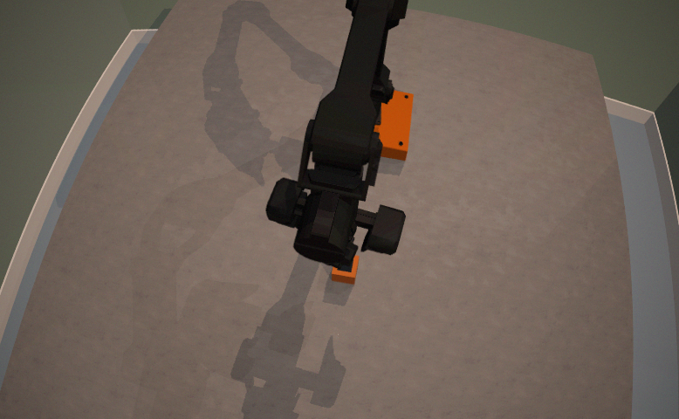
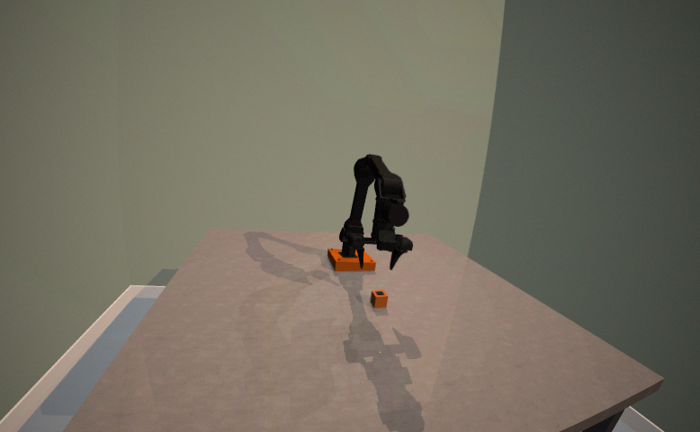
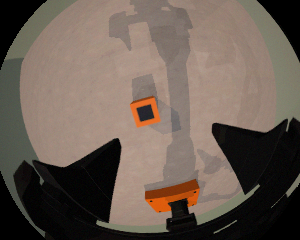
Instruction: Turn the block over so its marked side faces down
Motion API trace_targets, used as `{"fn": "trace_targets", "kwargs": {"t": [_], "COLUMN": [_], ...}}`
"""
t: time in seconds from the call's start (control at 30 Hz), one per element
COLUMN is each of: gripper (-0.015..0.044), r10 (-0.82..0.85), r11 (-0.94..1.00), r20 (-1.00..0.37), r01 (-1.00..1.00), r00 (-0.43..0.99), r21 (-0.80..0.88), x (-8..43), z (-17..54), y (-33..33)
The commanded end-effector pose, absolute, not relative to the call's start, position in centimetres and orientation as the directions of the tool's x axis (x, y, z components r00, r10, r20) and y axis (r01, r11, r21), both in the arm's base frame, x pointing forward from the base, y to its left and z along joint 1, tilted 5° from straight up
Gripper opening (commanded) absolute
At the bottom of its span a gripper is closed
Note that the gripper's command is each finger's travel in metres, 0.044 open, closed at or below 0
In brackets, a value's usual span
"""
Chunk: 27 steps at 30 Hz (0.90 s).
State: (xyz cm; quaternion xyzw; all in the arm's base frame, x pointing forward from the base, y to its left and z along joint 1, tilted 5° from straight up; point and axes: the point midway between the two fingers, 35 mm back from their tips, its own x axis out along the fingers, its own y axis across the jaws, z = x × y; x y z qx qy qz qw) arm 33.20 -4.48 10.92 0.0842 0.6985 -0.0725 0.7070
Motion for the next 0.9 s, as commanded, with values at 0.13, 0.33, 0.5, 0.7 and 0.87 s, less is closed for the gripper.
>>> {"fn": "trace_targets", "kwargs": {"t": [0.13,0.33,0.5,0.7,0.87], "gripper": [0.044,0.044,0.044,0.044,0.044], "r10": [0.051,0.051,0.051,0.051,0.051], "r11": [0.993,0.992,0.992,0.992,0.992], "r20": [-0.998,-0.998,-0.998,-0.998,-0.998], "r01": [0.112,0.113,0.113,0.113,0.113], "r00": [-0.025,-0.025,-0.025,-0.025,-0.025], "r21": [0.048,0.048,0.048,0.048,0.048], "x": [34.0,33.9,34.0,34.0,34.0], "z": [8.3,5.9,4.5,4.2,3.3], "y": [-2.2,-2.2,-2.2,-2.2,-2.2]}}
